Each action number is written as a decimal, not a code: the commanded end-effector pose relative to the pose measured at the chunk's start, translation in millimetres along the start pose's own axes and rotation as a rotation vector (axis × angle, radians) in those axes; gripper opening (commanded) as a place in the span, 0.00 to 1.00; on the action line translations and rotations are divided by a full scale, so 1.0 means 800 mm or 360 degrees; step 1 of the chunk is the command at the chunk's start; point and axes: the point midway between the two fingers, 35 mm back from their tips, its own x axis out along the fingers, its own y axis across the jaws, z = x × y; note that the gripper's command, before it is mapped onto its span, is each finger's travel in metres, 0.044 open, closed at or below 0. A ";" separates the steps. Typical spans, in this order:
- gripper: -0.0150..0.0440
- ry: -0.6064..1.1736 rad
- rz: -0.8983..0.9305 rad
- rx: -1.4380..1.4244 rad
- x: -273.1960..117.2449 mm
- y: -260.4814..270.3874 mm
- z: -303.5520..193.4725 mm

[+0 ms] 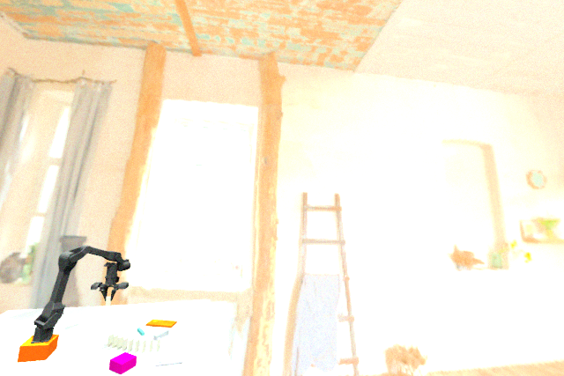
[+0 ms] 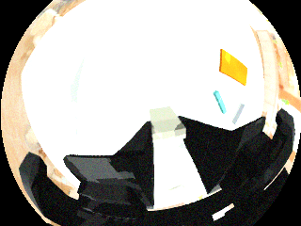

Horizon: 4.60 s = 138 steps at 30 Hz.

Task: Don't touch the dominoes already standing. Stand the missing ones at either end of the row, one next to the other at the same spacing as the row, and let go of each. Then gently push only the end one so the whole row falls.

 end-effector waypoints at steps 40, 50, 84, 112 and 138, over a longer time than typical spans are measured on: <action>0.44 0.0034 -0.0050 0.3336 0.066 -0.100 -0.204; 0.44 0.0036 -0.0050 0.3336 0.130 -0.094 -0.208; 1.00 0.0036 -0.0051 0.3337 0.124 -0.095 -0.207; 0.25 0.0049 -0.0003 0.0864 0.067 -0.049 -0.184; 0.25 0.0049 -0.0002 0.0837 0.067 -0.048 -0.184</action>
